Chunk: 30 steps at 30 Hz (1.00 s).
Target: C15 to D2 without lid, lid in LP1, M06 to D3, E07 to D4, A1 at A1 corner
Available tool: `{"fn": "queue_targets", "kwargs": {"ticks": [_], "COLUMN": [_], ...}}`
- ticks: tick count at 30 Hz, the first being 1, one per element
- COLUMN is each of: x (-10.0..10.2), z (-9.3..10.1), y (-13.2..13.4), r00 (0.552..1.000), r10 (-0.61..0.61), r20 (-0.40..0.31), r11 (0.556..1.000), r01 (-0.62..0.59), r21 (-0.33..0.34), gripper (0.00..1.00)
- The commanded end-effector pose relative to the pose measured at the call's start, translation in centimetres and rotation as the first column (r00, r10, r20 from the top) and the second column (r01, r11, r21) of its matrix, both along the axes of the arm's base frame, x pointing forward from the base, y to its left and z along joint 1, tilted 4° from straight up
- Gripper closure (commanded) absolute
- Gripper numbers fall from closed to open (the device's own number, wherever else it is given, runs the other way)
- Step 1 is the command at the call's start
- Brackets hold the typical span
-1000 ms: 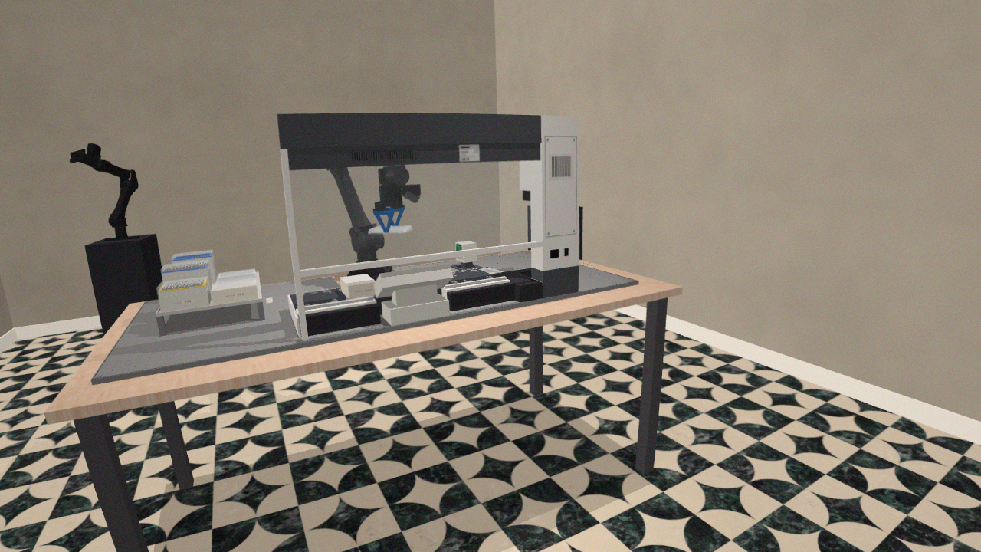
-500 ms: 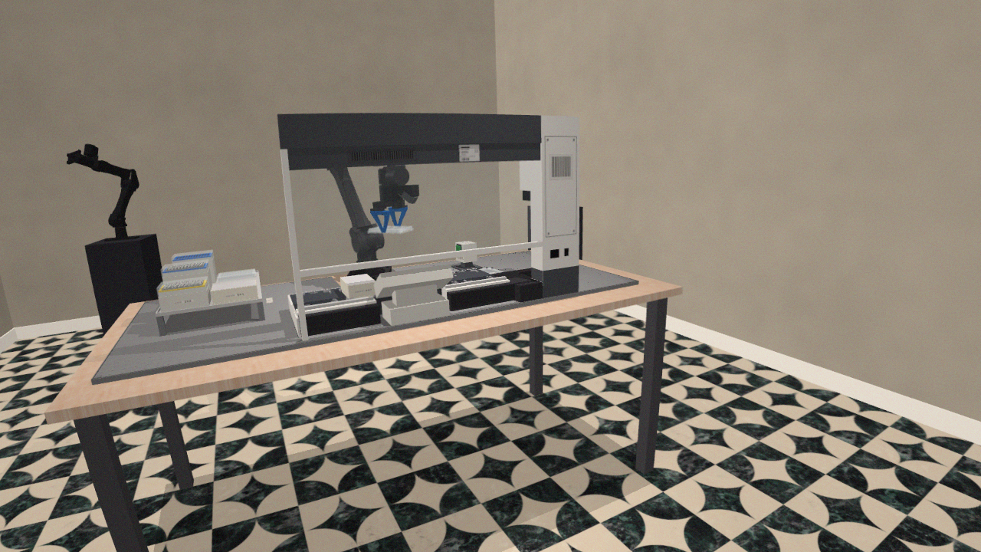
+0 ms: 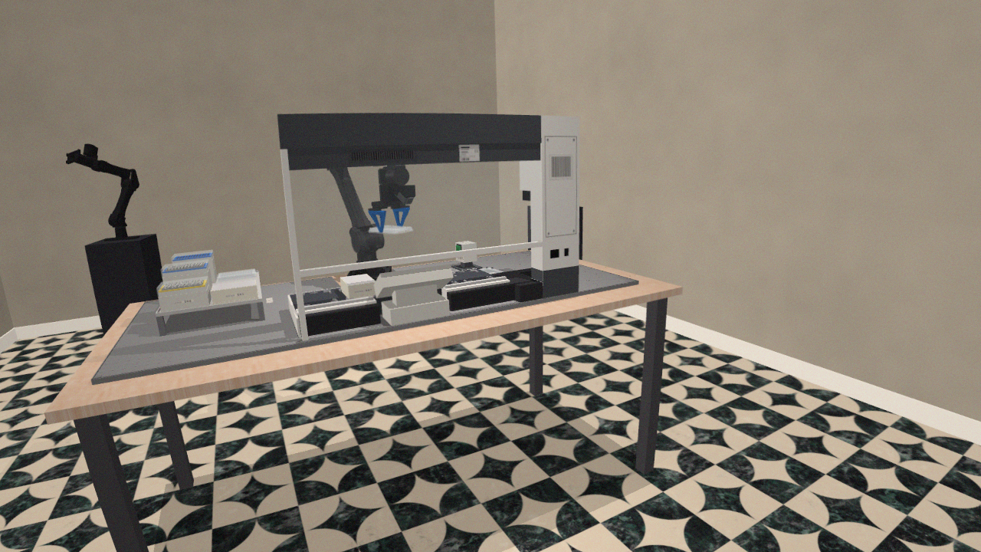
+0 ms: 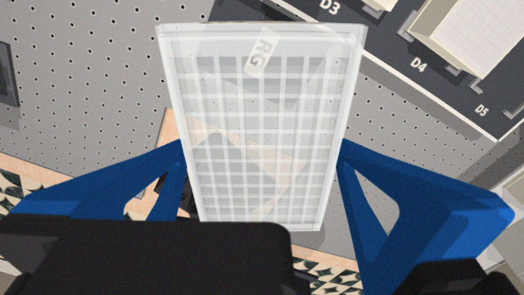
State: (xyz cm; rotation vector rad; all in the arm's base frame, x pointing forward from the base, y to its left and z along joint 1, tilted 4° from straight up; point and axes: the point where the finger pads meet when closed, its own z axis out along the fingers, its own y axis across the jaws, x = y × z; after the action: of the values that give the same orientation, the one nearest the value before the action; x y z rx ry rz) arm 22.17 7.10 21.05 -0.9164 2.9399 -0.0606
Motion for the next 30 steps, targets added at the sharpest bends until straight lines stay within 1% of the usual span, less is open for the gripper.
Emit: {"fn": "queue_targets", "kwargs": {"ticks": [1, 3, 5, 10, 15, 20, 22, 24, 25, 30], "x": [0.77, 0.77, 0.77, 0.77, 0.77, 0.77, 0.77, 0.77, 0.83, 0.83], "z": [2.14, 2.14, 2.14, 2.14, 2.14, 2.14, 2.14, 2.14, 1.68, 1.68], "y": [0.67, 0.67, 0.67, 0.65, 0.66, 0.65, 0.65, 0.65, 0.39, 0.39], "r00": [0.994, 0.989, 0.989, 0.971, 0.943, 0.906, 0.906, 0.894, 0.894, 0.894], "r10": [-0.096, -0.136, -0.136, -0.234, -0.329, -0.422, -0.422, -0.446, -0.446, -0.446], "r20": [0.055, 0.055, 0.055, 0.052, 0.049, 0.044, 0.044, 0.043, 0.035, 0.035], "r11": [0.995, 0.990, 0.990, 0.972, 0.943, 0.905, 0.905, 0.894, 0.894, 0.894], "r01": [0.094, 0.134, 0.134, 0.231, 0.326, 0.418, 0.418, 0.442, 0.443, 0.443], "r21": [0.033, 0.038, 0.038, 0.050, 0.062, 0.074, 0.074, 0.077, 0.067, 0.067], "gripper": [1.00, 1.00, 1.00, 1.00, 1.00, 1.00, 1.00, 1.00, 1.00, 1.00]}}
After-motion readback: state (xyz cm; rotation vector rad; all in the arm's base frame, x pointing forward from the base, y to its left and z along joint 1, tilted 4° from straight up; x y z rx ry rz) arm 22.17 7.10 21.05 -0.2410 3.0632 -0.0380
